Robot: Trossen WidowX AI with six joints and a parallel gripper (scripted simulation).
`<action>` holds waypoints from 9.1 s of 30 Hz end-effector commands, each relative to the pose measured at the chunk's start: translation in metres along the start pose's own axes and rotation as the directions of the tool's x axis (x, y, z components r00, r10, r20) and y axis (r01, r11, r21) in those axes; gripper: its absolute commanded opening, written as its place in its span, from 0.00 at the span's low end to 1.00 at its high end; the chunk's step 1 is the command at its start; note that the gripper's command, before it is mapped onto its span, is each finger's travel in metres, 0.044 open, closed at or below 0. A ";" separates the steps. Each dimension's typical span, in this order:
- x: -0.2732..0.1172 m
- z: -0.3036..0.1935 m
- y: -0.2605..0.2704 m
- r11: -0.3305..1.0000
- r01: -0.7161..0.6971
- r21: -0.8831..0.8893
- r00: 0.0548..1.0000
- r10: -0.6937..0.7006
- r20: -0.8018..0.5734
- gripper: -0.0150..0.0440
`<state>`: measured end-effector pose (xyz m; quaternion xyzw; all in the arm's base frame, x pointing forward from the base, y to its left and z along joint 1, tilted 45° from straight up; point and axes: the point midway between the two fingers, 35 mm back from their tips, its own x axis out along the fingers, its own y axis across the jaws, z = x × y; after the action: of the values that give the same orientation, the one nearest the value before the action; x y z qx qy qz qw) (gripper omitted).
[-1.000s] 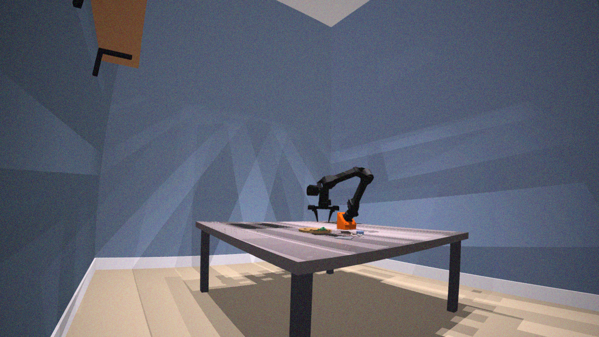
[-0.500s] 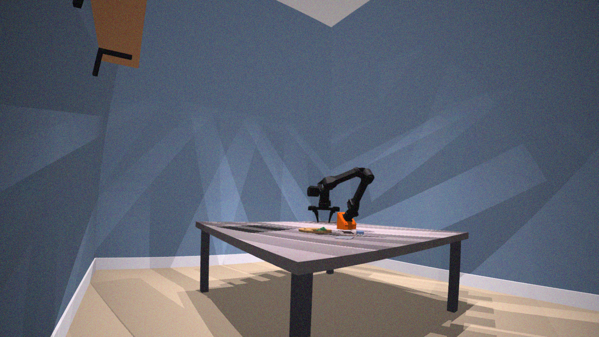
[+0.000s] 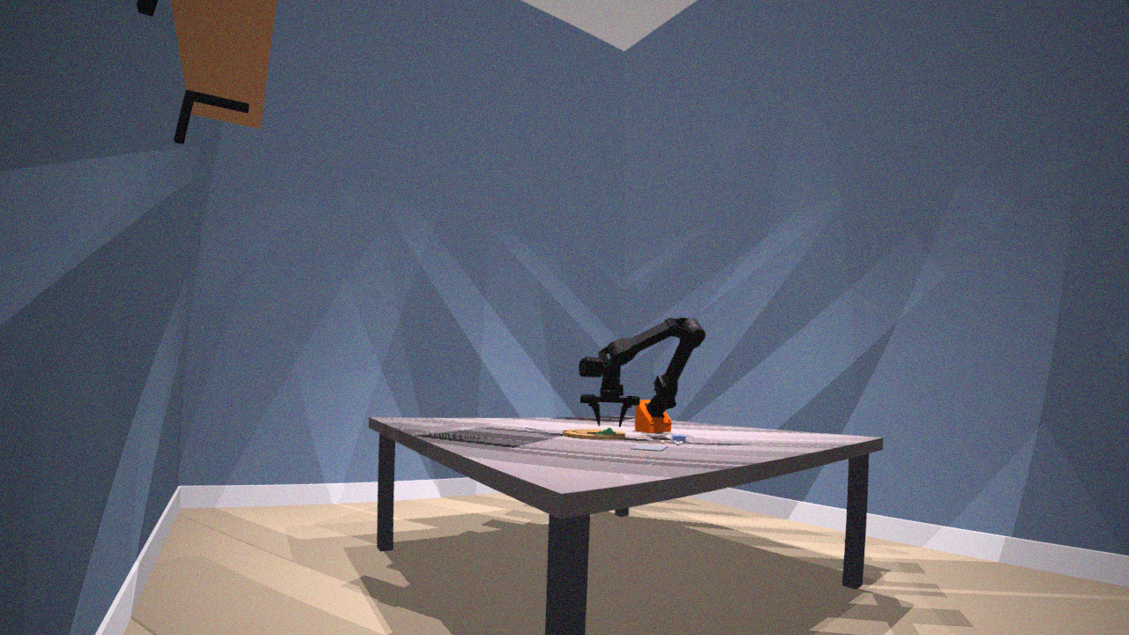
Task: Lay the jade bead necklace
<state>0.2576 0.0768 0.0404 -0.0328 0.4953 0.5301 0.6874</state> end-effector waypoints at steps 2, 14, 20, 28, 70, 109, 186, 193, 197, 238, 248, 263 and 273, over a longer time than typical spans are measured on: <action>0.008 -0.001 0.002 1.000 -0.008 0.010 1.000 0.008 0.000 0.78; 0.010 -0.001 0.002 1.000 -0.004 0.003 1.000 0.004 -0.001 0.47; 0.010 -0.001 0.002 1.000 -0.004 0.003 1.000 0.004 -0.001 0.27; 0.010 -0.001 0.002 1.000 -0.004 0.003 1.000 0.004 -0.001 0.25; 0.002 0.009 -0.007 1.000 -0.008 0.011 1.000 0.008 0.000 0.25; 0.005 0.027 -0.025 1.000 0.005 0.011 1.000 -0.005 0.004 1.00; 0.016 0.009 -0.016 0.918 -0.007 -0.397 1.000 0.008 0.000 0.90; 0.015 0.010 -0.017 0.914 -0.004 -0.405 1.000 0.004 -0.001 0.76; 0.015 0.010 -0.017 0.914 -0.004 -0.405 1.000 0.004 -0.001 0.59; 0.001 0.009 -0.016 0.918 -0.007 -0.397 1.000 0.008 0.000 0.25; 0.001 0.006 -0.026 0.918 -0.007 -0.397 1.000 0.008 0.000 0.25; 0.014 0.006 -0.026 0.918 -0.007 -0.397 1.000 0.008 0.000 0.25; 0.011 0.007 -0.028 0.915 0.003 -0.404 1.000 -0.002 0.003 0.61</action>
<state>0.2830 0.0759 0.0230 -0.1738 0.3744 0.6199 0.6674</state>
